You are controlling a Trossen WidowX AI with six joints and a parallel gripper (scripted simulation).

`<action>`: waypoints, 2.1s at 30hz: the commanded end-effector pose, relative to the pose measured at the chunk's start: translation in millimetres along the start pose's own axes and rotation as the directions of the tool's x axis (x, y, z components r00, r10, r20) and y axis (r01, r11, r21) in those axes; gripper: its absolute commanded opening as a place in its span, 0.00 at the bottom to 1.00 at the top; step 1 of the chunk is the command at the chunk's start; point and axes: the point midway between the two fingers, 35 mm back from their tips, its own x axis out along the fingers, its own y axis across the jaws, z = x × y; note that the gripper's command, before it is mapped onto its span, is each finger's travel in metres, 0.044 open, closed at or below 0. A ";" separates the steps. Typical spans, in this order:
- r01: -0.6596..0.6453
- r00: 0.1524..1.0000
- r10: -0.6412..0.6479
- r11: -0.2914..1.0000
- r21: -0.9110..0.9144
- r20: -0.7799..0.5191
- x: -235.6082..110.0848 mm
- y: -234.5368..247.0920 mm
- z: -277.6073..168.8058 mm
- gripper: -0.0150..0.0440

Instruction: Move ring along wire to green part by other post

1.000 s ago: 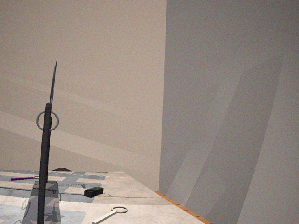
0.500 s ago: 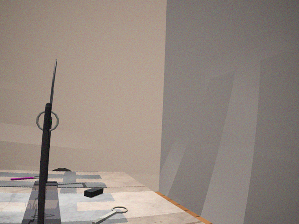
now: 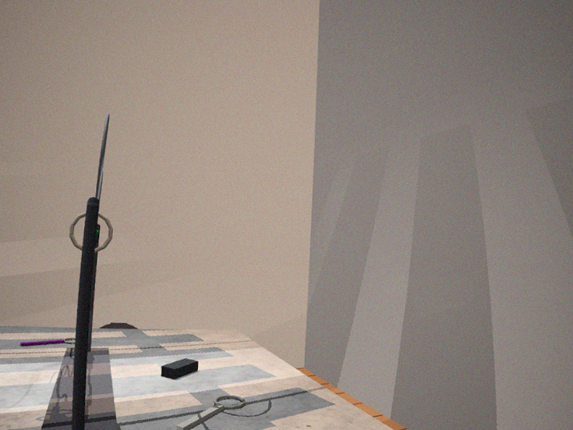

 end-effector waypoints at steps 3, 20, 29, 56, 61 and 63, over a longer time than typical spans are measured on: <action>-0.182 0.903 0.051 0.945 -0.272 -0.426 -26.7 -10.1 -109.1 0.53; -0.962 0.033 0.291 0.269 0.049 -0.956 -217.5 5.9 -284.3 0.53; -0.972 -0.022 0.303 0.216 0.092 -0.953 -230.0 7.5 -288.0 0.53; -0.969 -0.019 0.309 0.228 0.094 -0.951 -210.9 72.5 -331.0 0.53; -0.969 -0.019 0.310 0.228 0.094 -0.951 -210.1 75.0 -338.4 0.53; -0.969 -0.019 0.310 0.228 0.094 -0.950 -209.8 76.0 -341.3 0.53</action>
